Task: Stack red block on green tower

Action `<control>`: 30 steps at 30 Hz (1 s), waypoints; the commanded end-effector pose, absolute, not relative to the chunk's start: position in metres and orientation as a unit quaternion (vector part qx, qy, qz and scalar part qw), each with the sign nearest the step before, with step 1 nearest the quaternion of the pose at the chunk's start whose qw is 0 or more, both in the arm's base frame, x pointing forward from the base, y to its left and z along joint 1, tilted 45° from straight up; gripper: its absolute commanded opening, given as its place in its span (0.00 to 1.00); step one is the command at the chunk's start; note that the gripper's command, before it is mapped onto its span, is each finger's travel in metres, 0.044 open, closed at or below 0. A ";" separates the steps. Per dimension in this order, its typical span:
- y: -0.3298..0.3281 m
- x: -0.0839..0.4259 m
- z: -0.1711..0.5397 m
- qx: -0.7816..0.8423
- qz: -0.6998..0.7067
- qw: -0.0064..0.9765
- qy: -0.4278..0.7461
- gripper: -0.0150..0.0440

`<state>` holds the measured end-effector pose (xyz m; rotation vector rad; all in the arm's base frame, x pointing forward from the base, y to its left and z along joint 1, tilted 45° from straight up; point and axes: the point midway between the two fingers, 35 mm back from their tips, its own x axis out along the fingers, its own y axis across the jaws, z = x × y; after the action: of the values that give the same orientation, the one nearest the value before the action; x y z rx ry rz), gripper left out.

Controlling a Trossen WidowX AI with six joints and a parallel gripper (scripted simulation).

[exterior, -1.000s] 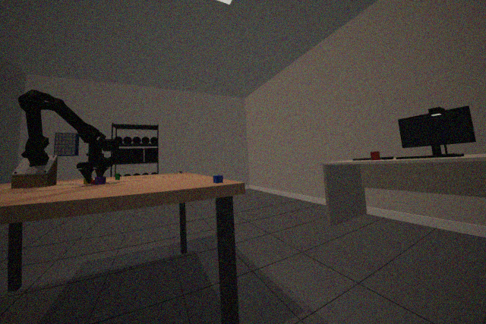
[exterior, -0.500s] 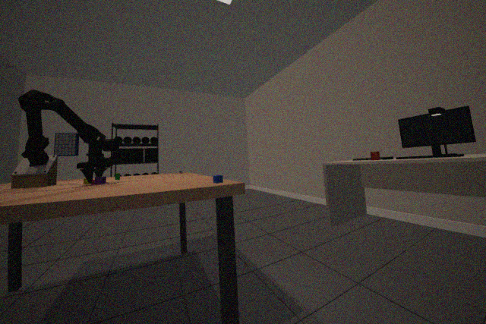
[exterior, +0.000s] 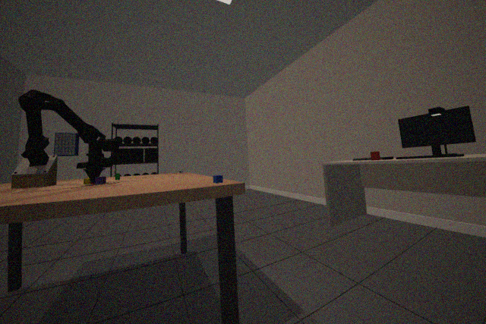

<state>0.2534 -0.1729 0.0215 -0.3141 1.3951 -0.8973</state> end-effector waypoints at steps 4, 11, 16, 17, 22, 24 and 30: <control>-0.168 0.253 0.026 -0.141 -0.397 0.662 0.619 0.25; -0.144 0.257 0.050 -0.140 -0.397 0.662 0.620 0.25; -0.126 0.259 0.068 -0.140 -0.397 0.663 0.620 0.25; -0.123 0.260 0.072 -0.140 -0.397 0.663 0.620 0.25; -0.105 0.262 0.089 -0.140 -0.396 0.663 0.620 0.25; -0.098 0.263 0.096 -0.140 -0.396 0.663 0.620 0.25; -0.090 0.264 0.105 -0.140 -0.396 0.663 0.620 0.25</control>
<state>0.2624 -0.0929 0.0990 -0.3286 1.4096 -0.8932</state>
